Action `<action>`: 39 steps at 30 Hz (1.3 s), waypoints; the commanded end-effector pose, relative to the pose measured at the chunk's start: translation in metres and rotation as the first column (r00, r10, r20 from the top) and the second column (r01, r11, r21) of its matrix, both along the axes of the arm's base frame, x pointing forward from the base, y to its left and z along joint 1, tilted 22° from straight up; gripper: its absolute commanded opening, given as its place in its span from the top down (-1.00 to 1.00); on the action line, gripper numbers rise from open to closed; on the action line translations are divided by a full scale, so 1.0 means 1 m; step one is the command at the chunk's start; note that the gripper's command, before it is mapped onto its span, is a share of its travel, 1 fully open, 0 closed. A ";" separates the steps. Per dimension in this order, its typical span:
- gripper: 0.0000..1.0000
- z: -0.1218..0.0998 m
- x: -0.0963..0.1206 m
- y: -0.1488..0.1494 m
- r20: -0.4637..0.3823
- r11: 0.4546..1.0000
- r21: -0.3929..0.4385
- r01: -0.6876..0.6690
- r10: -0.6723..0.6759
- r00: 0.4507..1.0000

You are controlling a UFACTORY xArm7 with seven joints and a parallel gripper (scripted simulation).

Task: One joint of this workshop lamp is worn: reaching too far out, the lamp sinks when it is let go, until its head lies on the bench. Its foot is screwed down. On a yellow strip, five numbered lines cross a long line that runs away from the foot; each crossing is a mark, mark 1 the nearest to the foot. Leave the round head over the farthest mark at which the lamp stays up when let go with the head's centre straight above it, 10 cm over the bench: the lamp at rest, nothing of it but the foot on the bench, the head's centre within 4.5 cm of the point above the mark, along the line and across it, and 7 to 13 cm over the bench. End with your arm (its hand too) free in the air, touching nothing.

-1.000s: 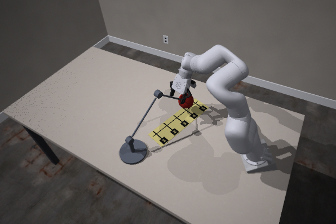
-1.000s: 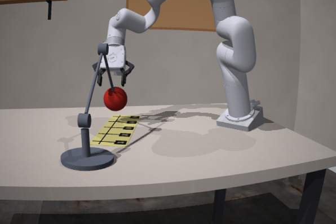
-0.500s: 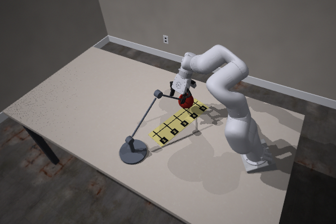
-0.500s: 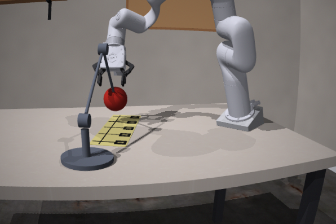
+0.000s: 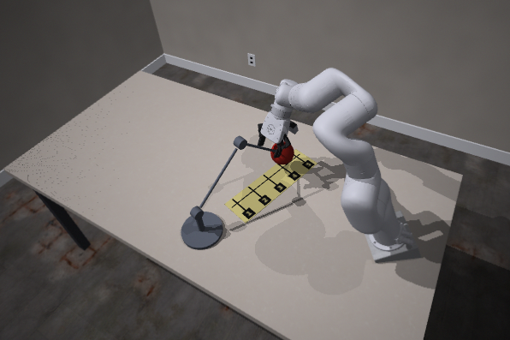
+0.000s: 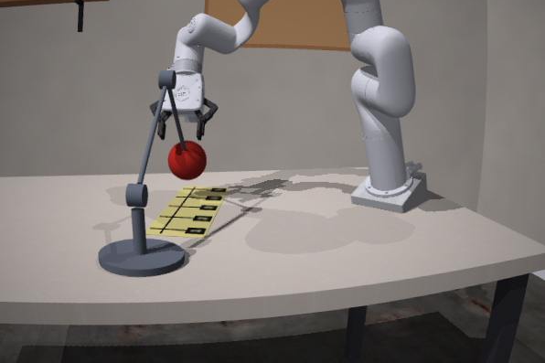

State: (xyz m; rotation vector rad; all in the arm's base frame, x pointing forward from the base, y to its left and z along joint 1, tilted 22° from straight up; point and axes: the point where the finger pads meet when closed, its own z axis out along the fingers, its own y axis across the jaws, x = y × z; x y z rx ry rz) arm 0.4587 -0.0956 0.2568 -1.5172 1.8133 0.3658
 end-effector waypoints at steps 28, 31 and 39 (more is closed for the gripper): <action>-1.00 0.005 -0.001 -0.004 0.004 1.000 -0.001 0.002 -0.002 1.000; -1.00 0.014 -0.006 -0.012 0.004 1.000 -0.001 0.002 -0.002 1.000; -1.00 0.038 -0.018 -0.034 0.004 1.000 -0.001 0.002 -0.002 1.000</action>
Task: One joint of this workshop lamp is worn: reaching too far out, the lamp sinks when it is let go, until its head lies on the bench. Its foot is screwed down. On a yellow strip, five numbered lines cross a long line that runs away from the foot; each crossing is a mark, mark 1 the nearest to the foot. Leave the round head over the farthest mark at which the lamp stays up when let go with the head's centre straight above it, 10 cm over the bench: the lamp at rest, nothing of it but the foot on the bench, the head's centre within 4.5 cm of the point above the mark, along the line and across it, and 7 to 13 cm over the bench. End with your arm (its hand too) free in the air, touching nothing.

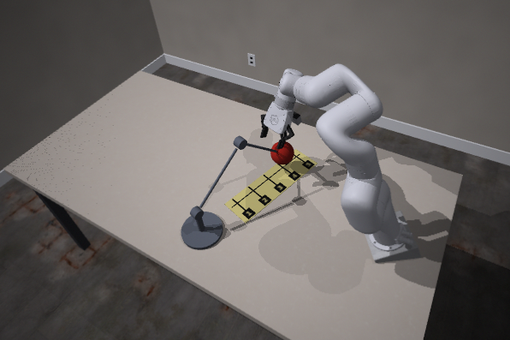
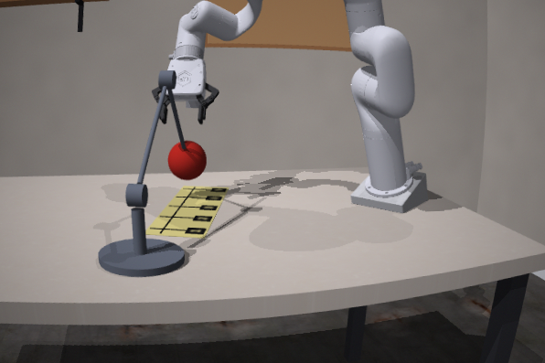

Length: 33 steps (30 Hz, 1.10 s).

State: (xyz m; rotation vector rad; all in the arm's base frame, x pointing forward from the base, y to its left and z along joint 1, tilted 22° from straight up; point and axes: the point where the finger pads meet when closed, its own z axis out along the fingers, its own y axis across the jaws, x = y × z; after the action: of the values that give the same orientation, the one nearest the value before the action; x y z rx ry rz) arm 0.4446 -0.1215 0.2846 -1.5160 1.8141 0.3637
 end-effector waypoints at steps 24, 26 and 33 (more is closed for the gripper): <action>-1.00 0.061 -0.030 -0.055 0.004 1.000 -0.002 0.002 -0.002 1.000; -1.00 0.060 -0.030 -0.055 0.004 1.000 -0.002 0.002 -0.002 1.000; -1.00 0.059 -0.029 -0.054 0.004 1.000 -0.003 0.003 -0.003 1.000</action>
State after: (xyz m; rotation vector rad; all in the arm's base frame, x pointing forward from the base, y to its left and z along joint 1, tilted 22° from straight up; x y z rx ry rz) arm 0.4151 -0.1741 0.3424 -1.5160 1.8143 0.3628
